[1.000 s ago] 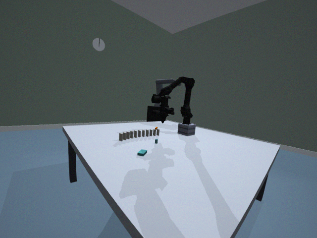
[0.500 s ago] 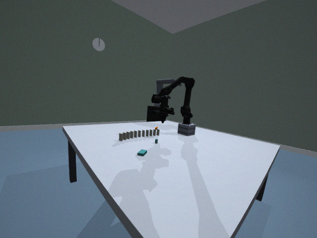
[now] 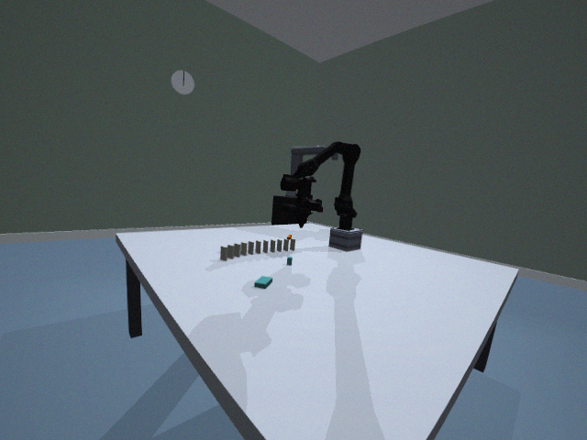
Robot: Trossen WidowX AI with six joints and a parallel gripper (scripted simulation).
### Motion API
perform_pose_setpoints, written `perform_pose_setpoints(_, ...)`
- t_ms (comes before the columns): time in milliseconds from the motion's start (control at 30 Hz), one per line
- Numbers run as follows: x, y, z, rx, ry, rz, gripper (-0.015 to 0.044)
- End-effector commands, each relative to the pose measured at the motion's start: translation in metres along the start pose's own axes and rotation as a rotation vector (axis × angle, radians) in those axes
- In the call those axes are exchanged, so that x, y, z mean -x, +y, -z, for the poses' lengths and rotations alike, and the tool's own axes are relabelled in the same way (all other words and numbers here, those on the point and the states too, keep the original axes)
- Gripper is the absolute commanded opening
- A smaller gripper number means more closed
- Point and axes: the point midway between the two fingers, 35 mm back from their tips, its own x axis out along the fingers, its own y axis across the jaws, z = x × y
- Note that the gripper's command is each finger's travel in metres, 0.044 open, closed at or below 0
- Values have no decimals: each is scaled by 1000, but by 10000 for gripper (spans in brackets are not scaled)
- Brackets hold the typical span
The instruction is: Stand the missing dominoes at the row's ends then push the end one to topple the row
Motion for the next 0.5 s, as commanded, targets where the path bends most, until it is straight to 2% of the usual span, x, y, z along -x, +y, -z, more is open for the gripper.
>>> perform_pose_setpoints(0,-11,-2,1,6,2,1,0)
perform_pose_setpoints(167,-78,-2,1,6,2,0,0)
perform_pose_setpoints(467,-80,-4,1,6,2,0,0)
